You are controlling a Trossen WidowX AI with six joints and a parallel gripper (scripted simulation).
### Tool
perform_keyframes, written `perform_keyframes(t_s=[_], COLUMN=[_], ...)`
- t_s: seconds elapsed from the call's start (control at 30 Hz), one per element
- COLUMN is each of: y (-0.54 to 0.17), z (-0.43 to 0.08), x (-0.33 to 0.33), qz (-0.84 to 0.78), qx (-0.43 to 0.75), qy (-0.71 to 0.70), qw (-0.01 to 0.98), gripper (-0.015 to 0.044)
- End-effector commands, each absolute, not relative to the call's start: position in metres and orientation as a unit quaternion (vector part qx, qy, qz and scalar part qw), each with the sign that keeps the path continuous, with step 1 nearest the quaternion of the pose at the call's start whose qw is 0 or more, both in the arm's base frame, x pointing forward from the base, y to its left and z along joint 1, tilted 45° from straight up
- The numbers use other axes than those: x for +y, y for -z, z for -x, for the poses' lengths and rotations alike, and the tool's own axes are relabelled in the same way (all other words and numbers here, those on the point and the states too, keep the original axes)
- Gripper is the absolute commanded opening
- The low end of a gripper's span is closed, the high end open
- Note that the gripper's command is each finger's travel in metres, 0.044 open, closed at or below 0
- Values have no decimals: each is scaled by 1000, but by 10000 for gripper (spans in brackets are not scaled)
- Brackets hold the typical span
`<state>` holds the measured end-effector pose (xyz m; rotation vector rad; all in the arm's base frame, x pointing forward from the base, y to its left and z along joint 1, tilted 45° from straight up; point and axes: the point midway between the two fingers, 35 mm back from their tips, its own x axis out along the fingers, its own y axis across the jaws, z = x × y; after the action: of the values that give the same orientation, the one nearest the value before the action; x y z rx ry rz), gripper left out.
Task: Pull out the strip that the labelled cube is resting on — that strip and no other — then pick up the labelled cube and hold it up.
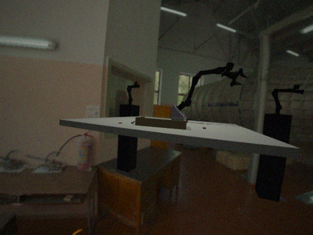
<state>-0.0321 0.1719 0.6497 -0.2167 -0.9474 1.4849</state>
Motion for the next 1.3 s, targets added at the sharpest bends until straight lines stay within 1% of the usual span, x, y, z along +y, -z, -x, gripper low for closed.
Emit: perform_keyframes(t_s=[0.0, 0.13, 0.27, 0.4, 0.57, 0.67, 0.77, 1.03, 1.27], y=[-649, -638, -618, -599, -551, -532, -507, -435, -349], z=[32, 21, -4, -22, -69, -91, -124, -216, -305], x=[173, 192, 222, 247, 289, 300, 309, 306, 266], qz=[95, 112, 137, 155, 186, 192, 193, 173, 116], qx=[-413, -390, -348, -322, -266, -240, -199, -86, 30], qy=[-648, -640, -622, -617, -608, -603, -595, -560, -500], qw=[632, 653, 688, 701, 725, 736, 755, 805, 858], gripper=[400, 400, 400, 400, 400, 400, 400, 400, 400])
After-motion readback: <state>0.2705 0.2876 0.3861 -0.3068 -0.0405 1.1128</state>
